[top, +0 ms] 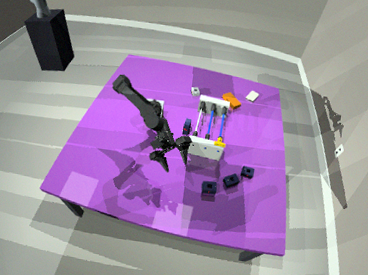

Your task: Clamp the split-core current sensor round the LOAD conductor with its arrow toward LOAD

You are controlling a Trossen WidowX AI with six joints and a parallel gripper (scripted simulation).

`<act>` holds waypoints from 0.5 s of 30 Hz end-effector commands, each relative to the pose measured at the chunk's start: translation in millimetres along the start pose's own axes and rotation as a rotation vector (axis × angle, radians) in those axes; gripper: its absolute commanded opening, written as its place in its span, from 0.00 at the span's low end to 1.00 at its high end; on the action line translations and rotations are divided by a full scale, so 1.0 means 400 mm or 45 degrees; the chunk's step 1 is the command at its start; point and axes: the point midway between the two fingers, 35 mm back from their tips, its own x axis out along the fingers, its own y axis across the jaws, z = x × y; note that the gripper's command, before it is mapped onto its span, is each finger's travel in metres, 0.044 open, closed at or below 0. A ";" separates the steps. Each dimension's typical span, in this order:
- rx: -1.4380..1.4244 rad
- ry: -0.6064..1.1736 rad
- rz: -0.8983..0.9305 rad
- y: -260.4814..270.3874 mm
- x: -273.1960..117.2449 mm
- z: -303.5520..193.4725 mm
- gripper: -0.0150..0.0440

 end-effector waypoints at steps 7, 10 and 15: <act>-0.120 0.402 0.631 0.248 -0.116 -0.279 1.00; -0.154 0.505 0.836 0.315 -0.188 -0.350 1.00; -0.205 0.652 1.191 0.406 -0.341 -0.448 1.00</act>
